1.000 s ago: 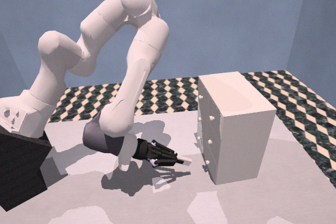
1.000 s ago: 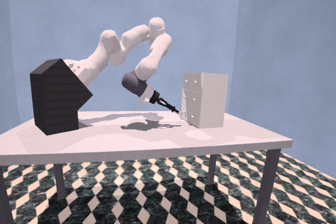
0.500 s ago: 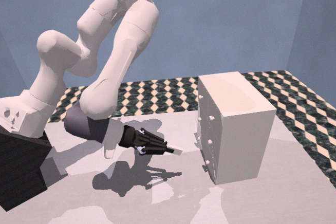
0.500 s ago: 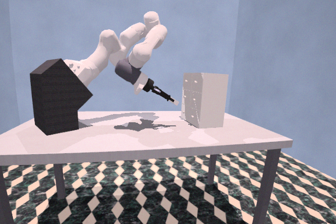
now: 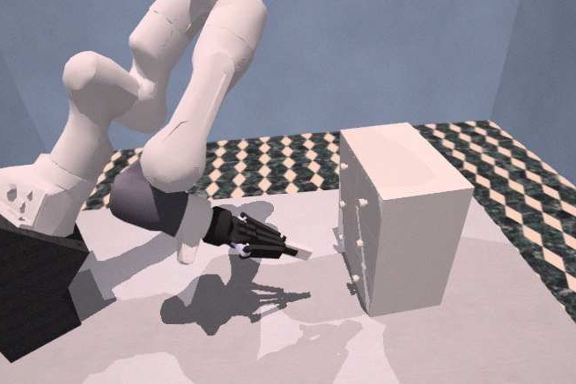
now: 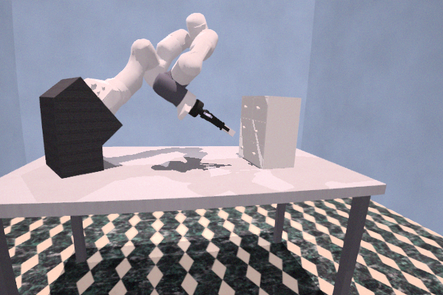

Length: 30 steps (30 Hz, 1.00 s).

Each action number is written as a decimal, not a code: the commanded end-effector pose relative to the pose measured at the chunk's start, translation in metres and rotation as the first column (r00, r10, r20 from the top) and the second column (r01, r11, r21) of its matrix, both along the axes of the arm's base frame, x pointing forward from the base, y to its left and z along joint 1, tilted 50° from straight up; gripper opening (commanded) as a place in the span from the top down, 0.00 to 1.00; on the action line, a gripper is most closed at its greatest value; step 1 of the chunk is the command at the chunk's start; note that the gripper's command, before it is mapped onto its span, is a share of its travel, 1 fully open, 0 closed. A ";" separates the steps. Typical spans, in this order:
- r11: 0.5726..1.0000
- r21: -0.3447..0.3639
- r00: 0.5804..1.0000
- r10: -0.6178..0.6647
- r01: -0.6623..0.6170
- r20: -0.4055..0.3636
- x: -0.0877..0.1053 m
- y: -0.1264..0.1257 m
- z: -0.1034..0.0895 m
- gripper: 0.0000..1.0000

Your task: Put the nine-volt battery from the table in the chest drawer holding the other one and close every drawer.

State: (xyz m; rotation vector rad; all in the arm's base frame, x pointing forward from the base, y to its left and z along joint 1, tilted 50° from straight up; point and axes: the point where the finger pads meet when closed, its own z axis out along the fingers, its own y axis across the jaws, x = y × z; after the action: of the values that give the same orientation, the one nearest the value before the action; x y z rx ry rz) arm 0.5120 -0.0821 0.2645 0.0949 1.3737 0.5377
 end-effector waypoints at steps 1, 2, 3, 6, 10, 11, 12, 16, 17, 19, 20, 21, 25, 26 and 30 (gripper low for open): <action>1.000 0.009 0.998 0.024 -0.023 -0.066 -0.006 -0.001 -0.008 1.00; 1.000 0.005 0.996 0.030 -0.030 -0.079 -0.008 -0.002 -0.008 1.00; 0.999 0.001 0.995 0.036 -0.036 -0.093 -0.010 -0.002 -0.008 1.00; 0.999 -0.004 0.993 0.042 -0.042 -0.108 -0.013 -0.003 -0.008 1.00; 0.997 -0.024 0.982 0.070 -0.076 -0.178 -0.023 -0.007 -0.008 1.00; 0.996 -0.029 0.977 0.077 -0.085 -0.197 -0.026 -0.008 -0.008 1.00; 0.995 -0.034 0.972 0.086 -0.096 -0.219 -0.029 -0.009 -0.008 1.00; 0.988 -0.057 0.941 0.120 -0.145 -0.316 -0.044 -0.014 -0.009 1.00; 0.985 -0.062 0.930 0.129 -0.160 -0.344 -0.048 -0.015 -0.009 1.00; 0.979 -0.073 0.903 0.146 -0.191 -0.404 -0.057 -0.019 -0.009 1.00; 0.975 -0.077 0.888 0.155 -0.208 -0.433 -0.062 -0.020 -0.009 1.00; 0.975 -0.077 0.888 0.155 -0.208 -0.433 -0.062 -0.020 -0.009 1.00; 0.963 -0.087 0.840 0.175 -0.254 -0.513 -0.075 -0.024 -0.009 1.00; 0.959 -0.089 0.824 0.180 -0.268 -0.538 -0.079 -0.026 -0.009 1.00; 0.942 -0.093 0.754 0.197 -0.323 -0.626 -0.094 -0.031 -0.009 1.00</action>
State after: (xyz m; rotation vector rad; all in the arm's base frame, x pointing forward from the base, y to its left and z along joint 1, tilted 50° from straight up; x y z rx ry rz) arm 0.4334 -0.1102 0.2675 -0.2290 1.9052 0.4853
